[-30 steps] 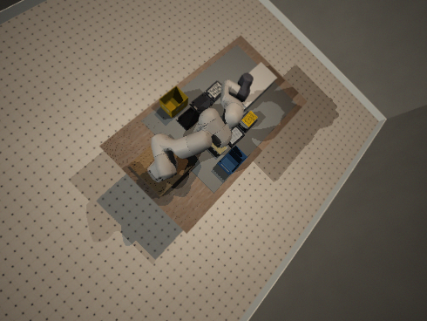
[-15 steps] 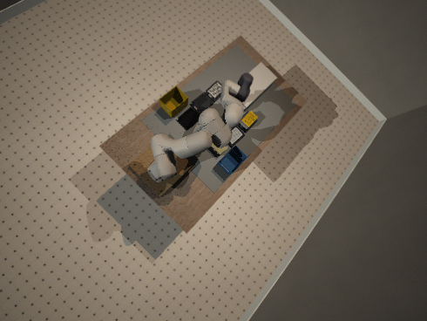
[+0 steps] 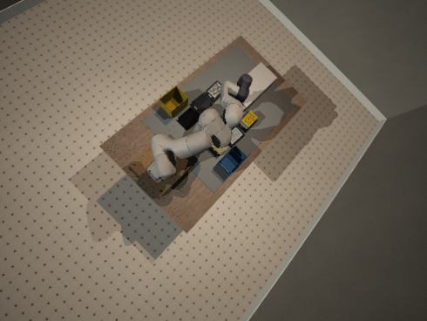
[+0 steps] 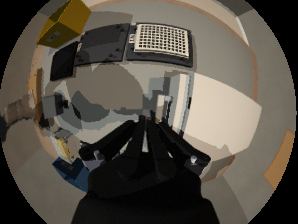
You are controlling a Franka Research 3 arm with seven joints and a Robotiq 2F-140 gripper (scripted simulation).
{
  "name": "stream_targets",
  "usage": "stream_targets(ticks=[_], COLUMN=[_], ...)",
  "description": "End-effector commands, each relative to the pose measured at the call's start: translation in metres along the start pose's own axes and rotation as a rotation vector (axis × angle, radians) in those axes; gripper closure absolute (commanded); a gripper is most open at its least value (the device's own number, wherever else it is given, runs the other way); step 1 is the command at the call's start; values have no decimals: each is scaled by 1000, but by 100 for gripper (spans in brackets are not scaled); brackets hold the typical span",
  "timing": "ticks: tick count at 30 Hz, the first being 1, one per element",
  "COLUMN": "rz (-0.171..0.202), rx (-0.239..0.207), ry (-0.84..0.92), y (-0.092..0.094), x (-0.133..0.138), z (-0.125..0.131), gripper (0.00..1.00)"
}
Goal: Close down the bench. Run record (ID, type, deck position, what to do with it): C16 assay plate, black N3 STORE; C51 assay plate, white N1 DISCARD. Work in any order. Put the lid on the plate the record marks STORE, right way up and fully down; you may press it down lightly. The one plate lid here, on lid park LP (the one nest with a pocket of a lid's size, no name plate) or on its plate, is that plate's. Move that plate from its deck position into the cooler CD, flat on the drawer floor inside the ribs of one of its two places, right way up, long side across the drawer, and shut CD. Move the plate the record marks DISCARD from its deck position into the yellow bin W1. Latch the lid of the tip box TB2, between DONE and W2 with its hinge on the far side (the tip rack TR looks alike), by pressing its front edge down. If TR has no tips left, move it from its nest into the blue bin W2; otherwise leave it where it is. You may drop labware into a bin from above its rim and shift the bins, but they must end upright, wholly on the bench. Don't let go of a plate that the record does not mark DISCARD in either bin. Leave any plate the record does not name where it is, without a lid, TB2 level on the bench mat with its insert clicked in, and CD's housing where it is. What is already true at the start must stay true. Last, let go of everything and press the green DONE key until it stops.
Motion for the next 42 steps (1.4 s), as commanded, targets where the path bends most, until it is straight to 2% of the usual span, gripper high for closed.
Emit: stream_targets(ticks=[1, 42], rz=[11, 11], rx=[-2, -2], ry=[-4, -4], y=[2, 2], x=[-2, -47], z=[1, -9], gripper=[100, 100])
Point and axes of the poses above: the point where the finger pads meet when closed, its own y axis back along the fingers, its own x axis across the jaws, z = x × y, the point moved 6 cm from there along y, back along the fingers, and after that the axes turned 12 degrees about y, right-handed, at the moved point
